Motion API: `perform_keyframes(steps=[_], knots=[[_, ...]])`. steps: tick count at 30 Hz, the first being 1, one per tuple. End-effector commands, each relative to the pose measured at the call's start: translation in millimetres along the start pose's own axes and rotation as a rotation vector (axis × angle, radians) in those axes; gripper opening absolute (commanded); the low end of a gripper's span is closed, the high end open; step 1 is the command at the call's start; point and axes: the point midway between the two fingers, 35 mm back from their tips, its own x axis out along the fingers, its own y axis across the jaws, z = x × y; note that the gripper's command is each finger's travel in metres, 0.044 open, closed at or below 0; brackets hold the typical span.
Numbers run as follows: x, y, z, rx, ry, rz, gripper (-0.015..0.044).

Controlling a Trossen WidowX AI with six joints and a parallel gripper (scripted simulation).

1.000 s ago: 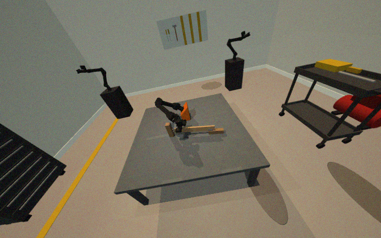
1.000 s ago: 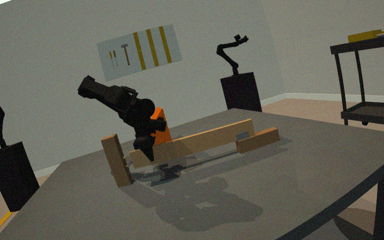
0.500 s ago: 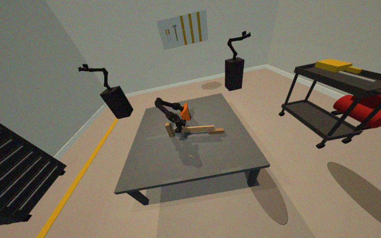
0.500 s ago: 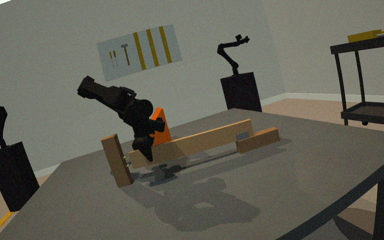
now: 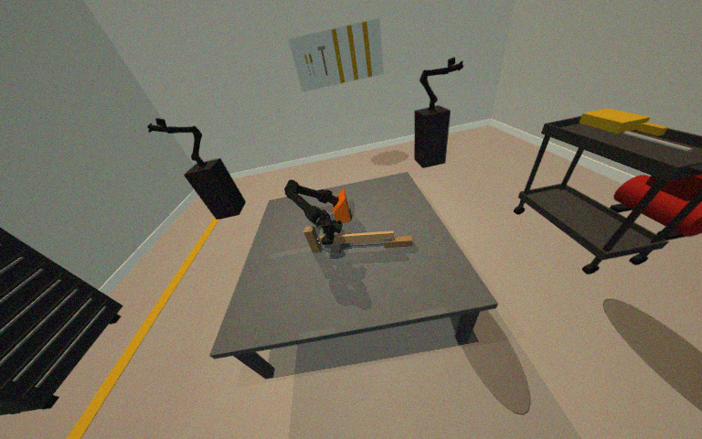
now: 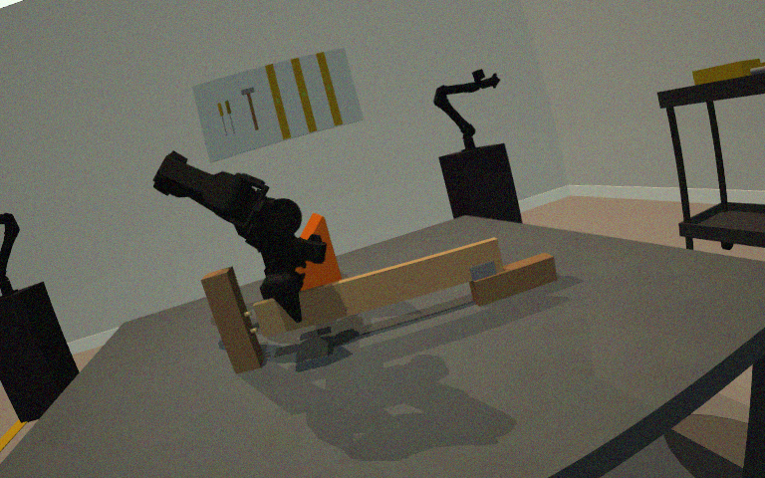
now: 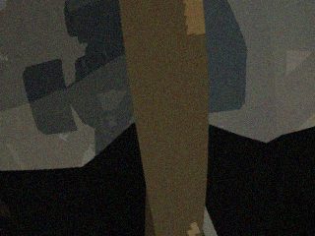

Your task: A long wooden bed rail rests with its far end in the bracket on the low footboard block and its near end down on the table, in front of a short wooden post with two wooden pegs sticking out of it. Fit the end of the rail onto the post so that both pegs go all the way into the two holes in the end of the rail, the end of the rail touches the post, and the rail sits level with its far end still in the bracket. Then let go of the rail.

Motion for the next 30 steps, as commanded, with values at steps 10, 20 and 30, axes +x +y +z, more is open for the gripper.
perform_keyframes(steps=[10,20,30], knots=[[-0.5,0.5,-4.8,-0.003,0.001,0.001,0.0],[0.1,0.6,-7.9,-0.003,0.001,0.001,0.0],[0.4,0.5,-11.1,-0.003,0.001,0.001,0.0]])
